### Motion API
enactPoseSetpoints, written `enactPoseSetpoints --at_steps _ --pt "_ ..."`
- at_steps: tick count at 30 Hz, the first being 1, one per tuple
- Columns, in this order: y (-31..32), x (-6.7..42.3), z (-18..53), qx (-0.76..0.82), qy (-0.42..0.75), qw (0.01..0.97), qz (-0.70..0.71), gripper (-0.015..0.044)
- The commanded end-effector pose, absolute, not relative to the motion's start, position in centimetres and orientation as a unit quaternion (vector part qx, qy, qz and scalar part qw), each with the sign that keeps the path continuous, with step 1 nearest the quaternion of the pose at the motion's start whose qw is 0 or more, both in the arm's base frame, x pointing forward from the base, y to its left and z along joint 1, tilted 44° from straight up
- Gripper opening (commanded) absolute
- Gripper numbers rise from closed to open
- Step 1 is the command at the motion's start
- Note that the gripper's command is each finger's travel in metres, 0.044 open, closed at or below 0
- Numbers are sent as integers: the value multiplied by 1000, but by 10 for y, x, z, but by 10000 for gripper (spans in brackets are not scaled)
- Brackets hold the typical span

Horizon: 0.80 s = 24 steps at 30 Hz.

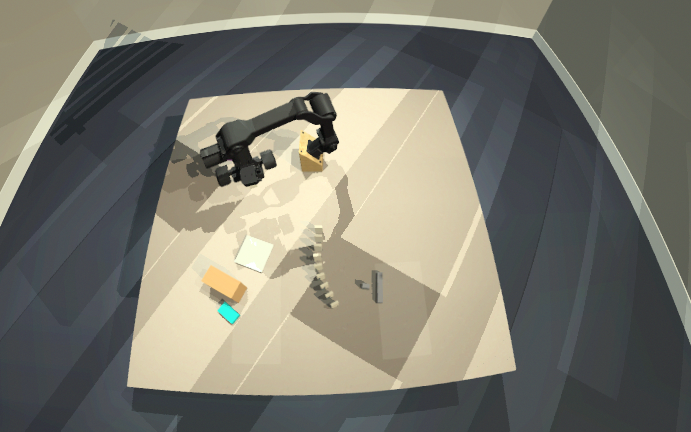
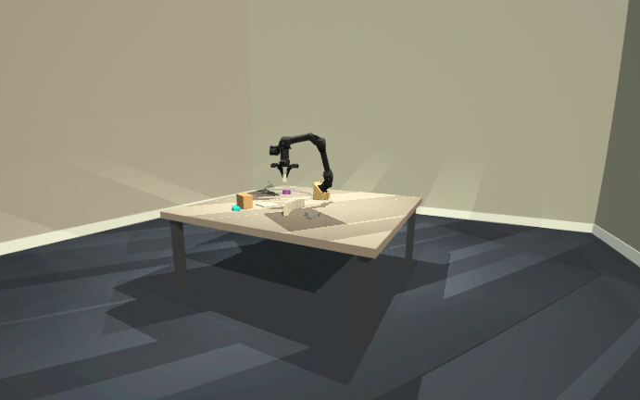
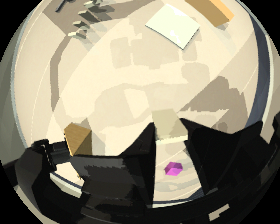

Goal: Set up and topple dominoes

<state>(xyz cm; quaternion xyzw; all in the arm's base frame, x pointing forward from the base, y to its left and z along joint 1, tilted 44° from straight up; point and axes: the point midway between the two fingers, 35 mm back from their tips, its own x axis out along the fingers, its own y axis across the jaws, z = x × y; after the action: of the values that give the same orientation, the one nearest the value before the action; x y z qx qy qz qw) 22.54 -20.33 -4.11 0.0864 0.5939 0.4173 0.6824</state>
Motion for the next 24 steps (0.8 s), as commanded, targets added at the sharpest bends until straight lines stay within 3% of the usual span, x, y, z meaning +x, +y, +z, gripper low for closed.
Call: enactPoseSetpoints --at_steps 1,12,24 --pt "-189 238 -24 98 606 678 405 107" --pt "-44 282 103 228 666 647 292 107" --pt "-30 282 104 236 669 644 286 107"
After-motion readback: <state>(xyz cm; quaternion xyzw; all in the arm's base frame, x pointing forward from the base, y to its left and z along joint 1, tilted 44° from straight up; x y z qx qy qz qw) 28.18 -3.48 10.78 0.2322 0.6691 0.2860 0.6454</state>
